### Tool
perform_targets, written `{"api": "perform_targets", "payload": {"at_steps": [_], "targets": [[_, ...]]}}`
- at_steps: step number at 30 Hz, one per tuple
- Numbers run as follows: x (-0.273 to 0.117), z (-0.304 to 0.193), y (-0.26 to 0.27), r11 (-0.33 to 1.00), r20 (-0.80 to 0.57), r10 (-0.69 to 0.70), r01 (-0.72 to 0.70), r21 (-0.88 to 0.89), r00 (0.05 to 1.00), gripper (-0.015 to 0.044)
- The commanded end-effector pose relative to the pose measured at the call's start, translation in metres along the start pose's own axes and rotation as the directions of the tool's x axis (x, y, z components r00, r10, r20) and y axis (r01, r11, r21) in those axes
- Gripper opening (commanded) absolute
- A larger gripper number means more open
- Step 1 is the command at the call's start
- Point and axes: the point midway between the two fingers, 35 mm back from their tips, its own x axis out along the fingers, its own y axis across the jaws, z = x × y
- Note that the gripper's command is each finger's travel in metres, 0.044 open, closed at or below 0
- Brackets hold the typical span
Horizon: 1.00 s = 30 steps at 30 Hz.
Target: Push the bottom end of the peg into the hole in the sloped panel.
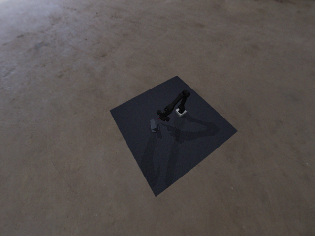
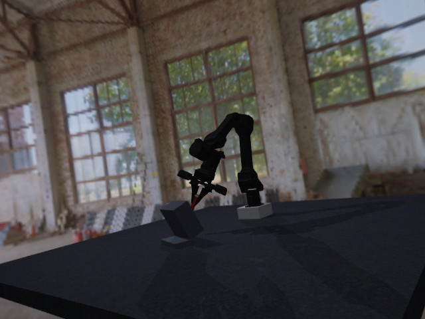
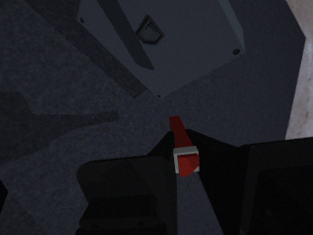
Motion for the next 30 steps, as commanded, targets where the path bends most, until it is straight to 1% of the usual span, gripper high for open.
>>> {"api": "perform_targets", "payload": {"at_steps": [1, 30], "targets": [[-0.001, 0.001, 0.004, 0.999, 0.012, -0.022, 0.022, 0.03, 1.0, 0.0], [-0.012, 0.013, 0.024, 0.962, 0.132, -0.152, 0.116, 0.247, 0.98, 0.0]]}}
